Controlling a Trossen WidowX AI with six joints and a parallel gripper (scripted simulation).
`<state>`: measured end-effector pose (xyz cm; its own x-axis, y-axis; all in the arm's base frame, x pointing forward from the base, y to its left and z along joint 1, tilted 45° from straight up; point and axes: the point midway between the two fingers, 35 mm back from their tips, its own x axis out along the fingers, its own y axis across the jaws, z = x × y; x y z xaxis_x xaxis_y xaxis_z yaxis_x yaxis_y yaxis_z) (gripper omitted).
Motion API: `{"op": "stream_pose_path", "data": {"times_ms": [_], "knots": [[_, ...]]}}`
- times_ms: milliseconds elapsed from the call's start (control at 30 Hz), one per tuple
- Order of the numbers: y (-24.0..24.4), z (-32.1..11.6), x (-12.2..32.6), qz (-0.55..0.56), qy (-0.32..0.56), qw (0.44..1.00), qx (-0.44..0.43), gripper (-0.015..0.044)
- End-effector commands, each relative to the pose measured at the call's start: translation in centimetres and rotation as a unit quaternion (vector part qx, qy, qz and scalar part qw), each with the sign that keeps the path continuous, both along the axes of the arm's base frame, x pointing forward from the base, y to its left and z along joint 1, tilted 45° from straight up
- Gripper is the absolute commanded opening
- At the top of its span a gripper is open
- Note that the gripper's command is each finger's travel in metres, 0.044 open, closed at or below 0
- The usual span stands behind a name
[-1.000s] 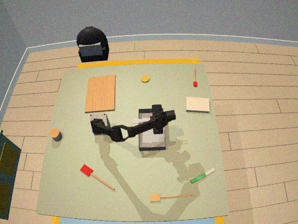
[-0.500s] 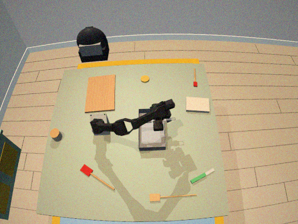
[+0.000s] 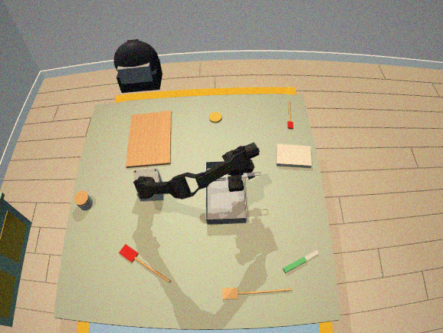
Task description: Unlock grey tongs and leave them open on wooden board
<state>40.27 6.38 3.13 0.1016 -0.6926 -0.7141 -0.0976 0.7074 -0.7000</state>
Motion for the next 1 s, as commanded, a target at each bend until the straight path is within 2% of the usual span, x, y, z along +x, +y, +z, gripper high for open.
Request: {"op": "stream_pose_path", "data": {"times_ms": [0, 433, 967], "knots": [[3.1, -1.6, -0.7, 0.033, 0.026, 0.999, 0.008, -0.015], [12.4, -7.3, -4.9, 0.135, 0.12, 0.984, 0.007, -0.015], [20.5, -14.1, -13.4, 0.24, 0.225, 0.944, -0.019, -0.015]]}}
